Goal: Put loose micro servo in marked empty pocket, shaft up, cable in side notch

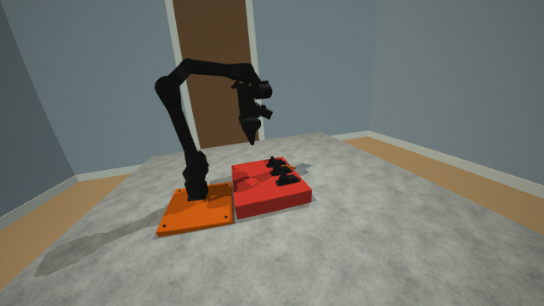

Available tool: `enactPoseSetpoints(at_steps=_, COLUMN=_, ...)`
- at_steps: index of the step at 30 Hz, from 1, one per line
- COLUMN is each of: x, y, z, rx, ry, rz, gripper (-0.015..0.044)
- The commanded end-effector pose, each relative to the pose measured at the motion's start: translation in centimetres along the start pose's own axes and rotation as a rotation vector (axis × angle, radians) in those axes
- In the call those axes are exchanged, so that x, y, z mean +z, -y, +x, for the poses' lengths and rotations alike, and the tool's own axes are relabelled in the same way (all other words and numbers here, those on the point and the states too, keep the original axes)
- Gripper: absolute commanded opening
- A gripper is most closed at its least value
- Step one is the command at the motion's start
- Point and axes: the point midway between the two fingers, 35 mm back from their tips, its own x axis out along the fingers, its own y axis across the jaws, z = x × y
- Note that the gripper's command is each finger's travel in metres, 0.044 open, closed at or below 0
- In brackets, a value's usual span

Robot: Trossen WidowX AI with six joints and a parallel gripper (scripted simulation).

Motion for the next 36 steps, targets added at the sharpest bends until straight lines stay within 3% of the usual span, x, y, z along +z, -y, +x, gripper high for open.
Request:
enactPoseSetpoints(at_steps=1, x=0.3, y=0.0, z=-2.1, rx=0.002, ry=0.014, rz=0.000, gripper=0.0440)
enactPoseSetpoints(at_steps=36, x=0.4, y=-0.1, z=-3.3, rx=0.003, ry=0.016, rz=-0.002, gripper=0.0440)
